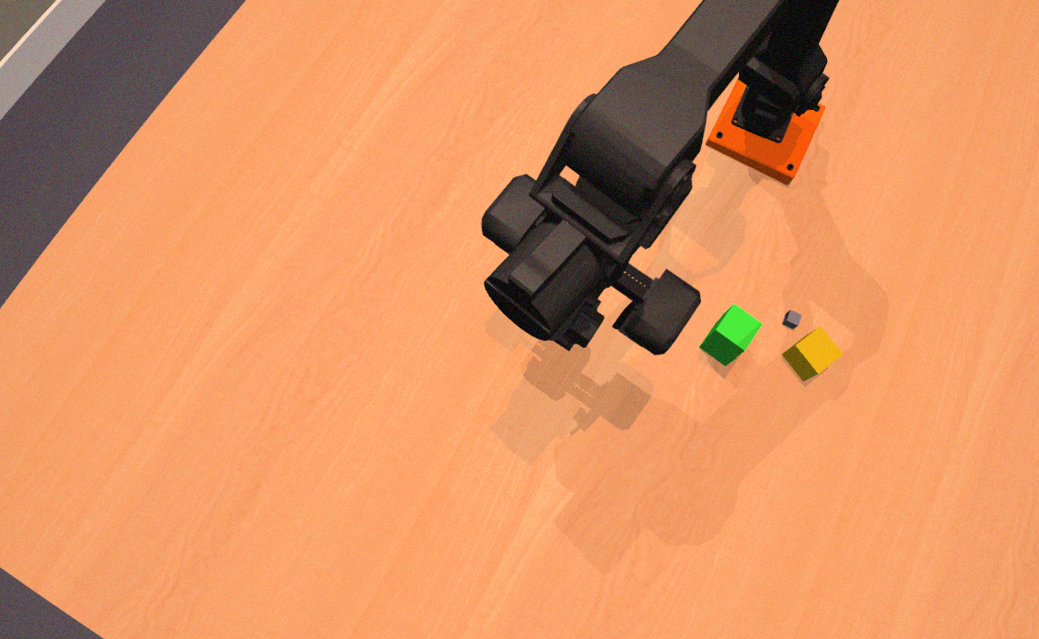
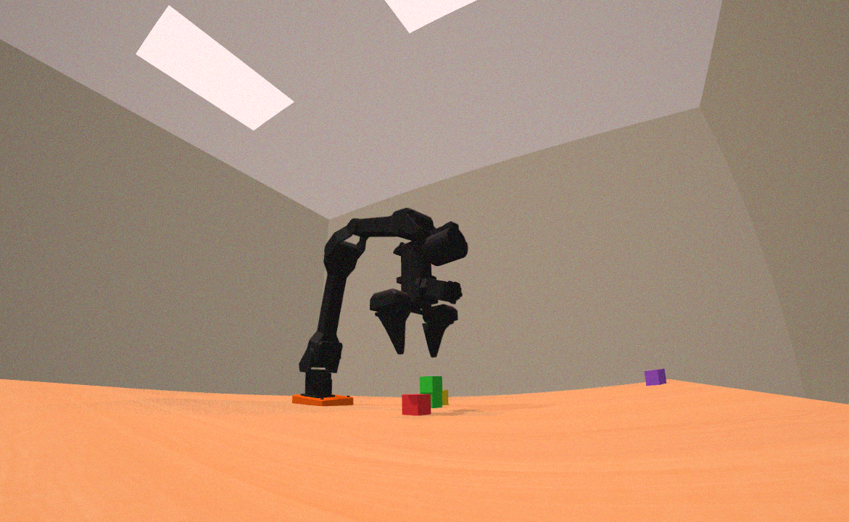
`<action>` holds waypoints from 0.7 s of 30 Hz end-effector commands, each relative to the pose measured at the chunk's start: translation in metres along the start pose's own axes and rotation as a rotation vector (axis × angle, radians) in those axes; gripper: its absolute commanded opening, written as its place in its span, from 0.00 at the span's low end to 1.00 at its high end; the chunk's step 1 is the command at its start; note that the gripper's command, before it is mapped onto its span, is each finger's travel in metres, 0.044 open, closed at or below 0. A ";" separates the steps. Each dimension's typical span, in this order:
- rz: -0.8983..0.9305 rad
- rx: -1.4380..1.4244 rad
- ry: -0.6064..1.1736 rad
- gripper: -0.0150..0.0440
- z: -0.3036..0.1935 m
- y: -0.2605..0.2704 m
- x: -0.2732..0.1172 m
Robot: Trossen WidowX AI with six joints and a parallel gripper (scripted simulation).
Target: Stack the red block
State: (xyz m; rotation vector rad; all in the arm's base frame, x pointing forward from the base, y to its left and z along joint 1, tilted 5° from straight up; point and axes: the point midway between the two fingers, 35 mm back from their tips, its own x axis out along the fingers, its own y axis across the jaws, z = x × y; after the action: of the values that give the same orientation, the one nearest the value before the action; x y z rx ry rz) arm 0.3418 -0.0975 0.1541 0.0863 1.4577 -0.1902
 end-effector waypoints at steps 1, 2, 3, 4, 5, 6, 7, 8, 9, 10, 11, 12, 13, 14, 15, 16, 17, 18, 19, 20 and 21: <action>0.005 0.011 0.010 1.00 0.000 -0.004 0.000; 0.005 0.011 0.010 1.00 0.000 -0.004 0.001; 0.005 0.011 0.010 1.00 0.000 -0.004 0.003; 0.004 0.011 0.010 1.00 0.001 -0.004 0.006; 0.004 0.011 0.010 1.00 0.001 -0.004 0.011; 0.004 0.011 0.010 1.00 0.001 -0.004 0.016; 0.004 0.011 0.009 1.00 0.001 -0.004 0.021; 0.004 0.011 0.010 1.00 0.001 -0.004 0.027; 0.004 0.011 0.010 1.00 0.001 -0.004 0.034; 0.004 0.011 0.010 1.00 0.000 -0.004 0.042; 0.004 0.011 0.010 1.00 -0.001 -0.004 0.047; 0.004 0.011 0.010 1.00 -0.001 -0.004 0.050; 0.004 0.011 0.010 1.00 -0.002 -0.004 0.051; 0.004 0.011 0.010 1.00 -0.002 -0.004 0.052; 0.004 0.011 0.010 1.00 -0.003 -0.004 0.052; 0.004 0.011 0.010 1.00 -0.003 -0.004 0.052; 0.004 0.011 0.010 1.00 -0.003 -0.004 0.052; 0.004 0.011 0.010 1.00 -0.003 -0.004 0.053; 0.004 0.011 0.010 1.00 -0.003 -0.004 0.054; 0.004 0.011 0.010 1.00 -0.003 -0.004 0.055; 0.004 0.011 0.010 1.00 -0.003 -0.004 0.056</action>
State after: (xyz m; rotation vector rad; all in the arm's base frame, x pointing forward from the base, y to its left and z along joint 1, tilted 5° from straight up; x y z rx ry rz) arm 0.3455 -0.1059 0.1035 0.0984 1.4600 -0.2019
